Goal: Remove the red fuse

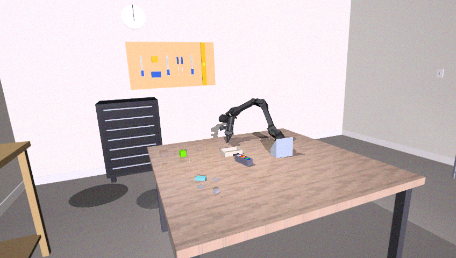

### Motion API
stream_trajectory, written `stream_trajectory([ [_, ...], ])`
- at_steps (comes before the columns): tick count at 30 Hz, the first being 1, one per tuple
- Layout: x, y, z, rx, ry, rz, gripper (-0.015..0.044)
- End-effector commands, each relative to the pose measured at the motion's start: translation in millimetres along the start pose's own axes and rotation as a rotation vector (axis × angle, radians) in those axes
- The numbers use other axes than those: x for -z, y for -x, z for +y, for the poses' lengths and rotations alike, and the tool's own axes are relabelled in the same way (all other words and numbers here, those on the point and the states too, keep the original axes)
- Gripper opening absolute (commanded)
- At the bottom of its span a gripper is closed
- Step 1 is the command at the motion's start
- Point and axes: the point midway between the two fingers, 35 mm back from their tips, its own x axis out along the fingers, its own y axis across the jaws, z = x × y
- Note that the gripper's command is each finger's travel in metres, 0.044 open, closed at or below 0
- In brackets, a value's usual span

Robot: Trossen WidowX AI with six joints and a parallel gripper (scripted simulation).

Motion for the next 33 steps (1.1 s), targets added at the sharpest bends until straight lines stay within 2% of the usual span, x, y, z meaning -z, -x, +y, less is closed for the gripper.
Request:
stream_trajectory([
  [1,-15.4,-13.8,59.5,-0.065,0.032,0.034,0.0067],
  [5,-27.6,-16.4,122.0,-0.106,0.082,0.056,0.0067],
  [11,-16.2,-9.8,221.8,-0.15,0.234,0.118,0.0067],
  [18,34.2,-15.9,326.2,-0.064,0.437,0.242,0.0067],
  [23,88.4,-12.1,390.3,0.074,0.614,0.263,0.0067],
  [25,103.2,-9.8,400.3,0.124,0.668,0.253,0.0067],
  [33,104.9,-10.3,400.5,0.131,0.675,0.251,0.0067],
])
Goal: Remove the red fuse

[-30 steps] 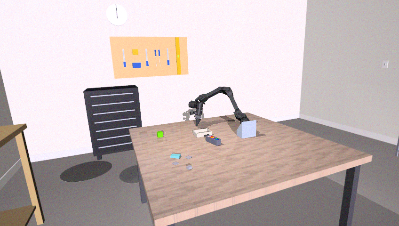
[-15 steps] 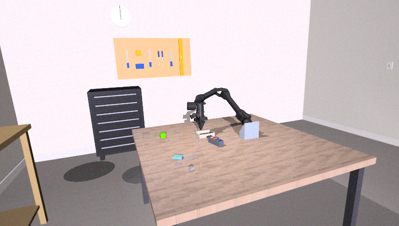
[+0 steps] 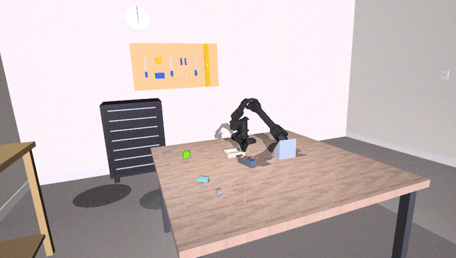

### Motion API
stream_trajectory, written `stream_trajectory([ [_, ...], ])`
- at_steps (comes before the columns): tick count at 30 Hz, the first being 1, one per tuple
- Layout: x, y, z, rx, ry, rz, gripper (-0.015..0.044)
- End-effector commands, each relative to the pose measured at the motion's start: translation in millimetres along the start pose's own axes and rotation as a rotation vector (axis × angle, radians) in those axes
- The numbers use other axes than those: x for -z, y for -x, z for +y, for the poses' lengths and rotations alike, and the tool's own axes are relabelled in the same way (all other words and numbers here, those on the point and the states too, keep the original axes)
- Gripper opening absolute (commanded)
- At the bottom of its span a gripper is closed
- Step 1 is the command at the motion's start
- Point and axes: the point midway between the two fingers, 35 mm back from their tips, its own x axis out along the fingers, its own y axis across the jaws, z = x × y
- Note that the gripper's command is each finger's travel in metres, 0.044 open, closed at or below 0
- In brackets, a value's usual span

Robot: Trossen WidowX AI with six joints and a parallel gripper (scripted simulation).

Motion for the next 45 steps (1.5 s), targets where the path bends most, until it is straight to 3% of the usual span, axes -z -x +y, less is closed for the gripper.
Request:
stream_trajectory([
  [1,1.9,-3.9,0.1,0.011,-0.001,0.009,0.0067],
  [45,2.6,-33.9,-1.9,0.013,-0.001,0.01,0.0067],
])
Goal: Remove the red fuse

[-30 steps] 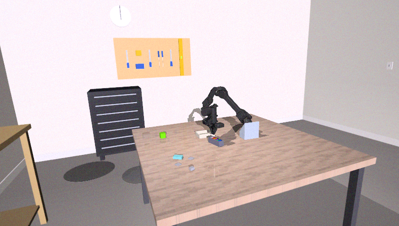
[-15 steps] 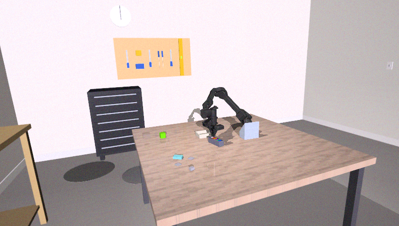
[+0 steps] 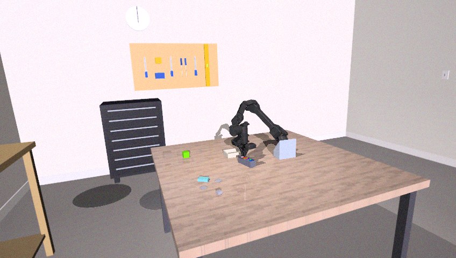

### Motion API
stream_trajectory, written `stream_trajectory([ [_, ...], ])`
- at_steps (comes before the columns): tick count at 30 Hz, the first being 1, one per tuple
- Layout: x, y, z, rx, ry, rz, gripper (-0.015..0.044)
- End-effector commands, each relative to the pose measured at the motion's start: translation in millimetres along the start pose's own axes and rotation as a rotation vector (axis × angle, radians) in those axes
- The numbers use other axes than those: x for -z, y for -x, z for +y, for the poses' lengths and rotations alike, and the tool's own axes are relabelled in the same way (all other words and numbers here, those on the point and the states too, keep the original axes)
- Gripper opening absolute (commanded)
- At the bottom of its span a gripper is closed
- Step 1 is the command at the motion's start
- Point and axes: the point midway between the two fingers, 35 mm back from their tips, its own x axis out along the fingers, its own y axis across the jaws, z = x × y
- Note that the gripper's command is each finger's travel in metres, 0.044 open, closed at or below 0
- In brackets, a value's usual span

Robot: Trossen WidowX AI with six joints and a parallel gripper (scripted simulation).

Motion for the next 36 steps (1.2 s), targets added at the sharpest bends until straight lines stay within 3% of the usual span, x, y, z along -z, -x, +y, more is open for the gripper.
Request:
stream_trajectory([
  [1,0.8,-2.3,-0.6,0.006,0.006,0.003,0.0067],
  [36,0.9,-11.4,-0.8,0.006,0.006,0.003,0.0067],
])
